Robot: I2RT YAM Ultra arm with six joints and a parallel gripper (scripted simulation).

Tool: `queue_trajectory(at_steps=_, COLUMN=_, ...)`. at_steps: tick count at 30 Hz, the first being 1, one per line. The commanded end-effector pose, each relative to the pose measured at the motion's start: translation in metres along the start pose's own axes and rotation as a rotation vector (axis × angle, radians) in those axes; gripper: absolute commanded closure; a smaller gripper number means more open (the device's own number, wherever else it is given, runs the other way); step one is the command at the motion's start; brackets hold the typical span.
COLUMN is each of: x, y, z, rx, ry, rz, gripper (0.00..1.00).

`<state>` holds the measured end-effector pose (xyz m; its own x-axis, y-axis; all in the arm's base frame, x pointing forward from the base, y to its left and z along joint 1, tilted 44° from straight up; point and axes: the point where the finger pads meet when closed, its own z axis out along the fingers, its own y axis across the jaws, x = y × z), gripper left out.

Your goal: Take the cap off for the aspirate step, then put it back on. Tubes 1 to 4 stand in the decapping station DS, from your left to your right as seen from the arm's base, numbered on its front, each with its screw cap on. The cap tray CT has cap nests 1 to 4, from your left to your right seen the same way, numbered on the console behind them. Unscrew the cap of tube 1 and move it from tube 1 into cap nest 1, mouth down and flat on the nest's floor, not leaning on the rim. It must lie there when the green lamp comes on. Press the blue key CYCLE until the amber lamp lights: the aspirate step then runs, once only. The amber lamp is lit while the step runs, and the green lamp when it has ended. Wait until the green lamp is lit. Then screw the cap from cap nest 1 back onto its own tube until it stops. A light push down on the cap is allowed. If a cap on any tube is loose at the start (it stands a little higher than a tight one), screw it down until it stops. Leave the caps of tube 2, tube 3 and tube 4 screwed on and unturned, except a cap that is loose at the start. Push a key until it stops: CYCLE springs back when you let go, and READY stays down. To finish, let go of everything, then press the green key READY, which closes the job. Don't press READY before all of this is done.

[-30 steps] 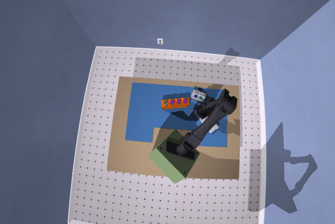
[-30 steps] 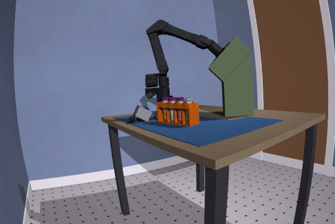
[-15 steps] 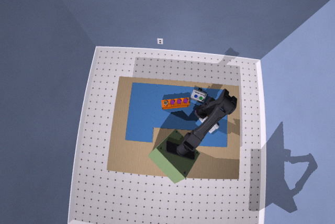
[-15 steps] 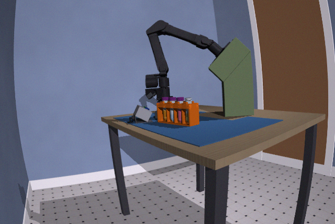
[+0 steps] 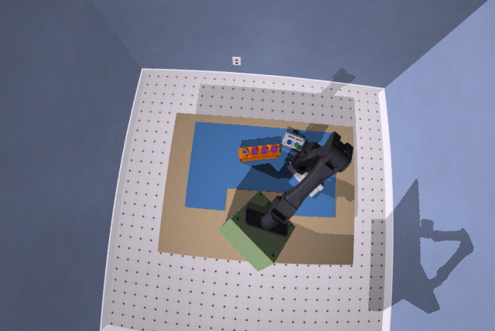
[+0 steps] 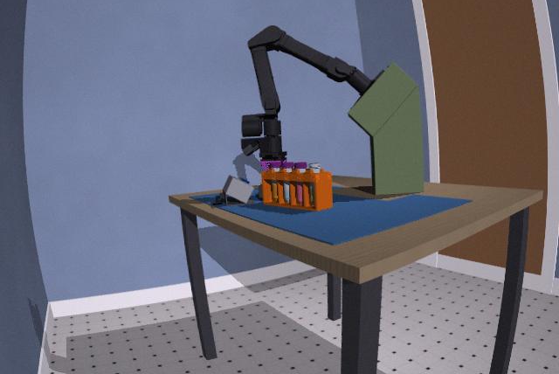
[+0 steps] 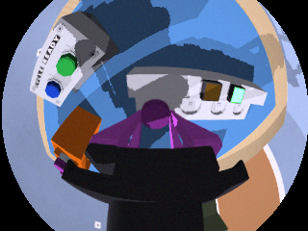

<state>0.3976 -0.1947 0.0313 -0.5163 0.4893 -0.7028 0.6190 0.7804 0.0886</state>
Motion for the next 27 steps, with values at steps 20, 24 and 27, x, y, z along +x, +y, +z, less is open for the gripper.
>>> queue_trajectory(at_steps=20, x=0.000, y=0.000, z=-0.090, rx=0.006, ry=0.005, rz=0.002, gripper=1.00)
queue_trajectory(at_steps=24, x=0.000, y=0.000, z=-0.110, rx=0.006, ry=0.004, rz=0.002, gripper=1.00)
queue_trajectory(at_steps=27, x=0.000, y=0.000, z=-0.110, rx=0.006, ry=0.004, rz=0.002, gripper=1.00)
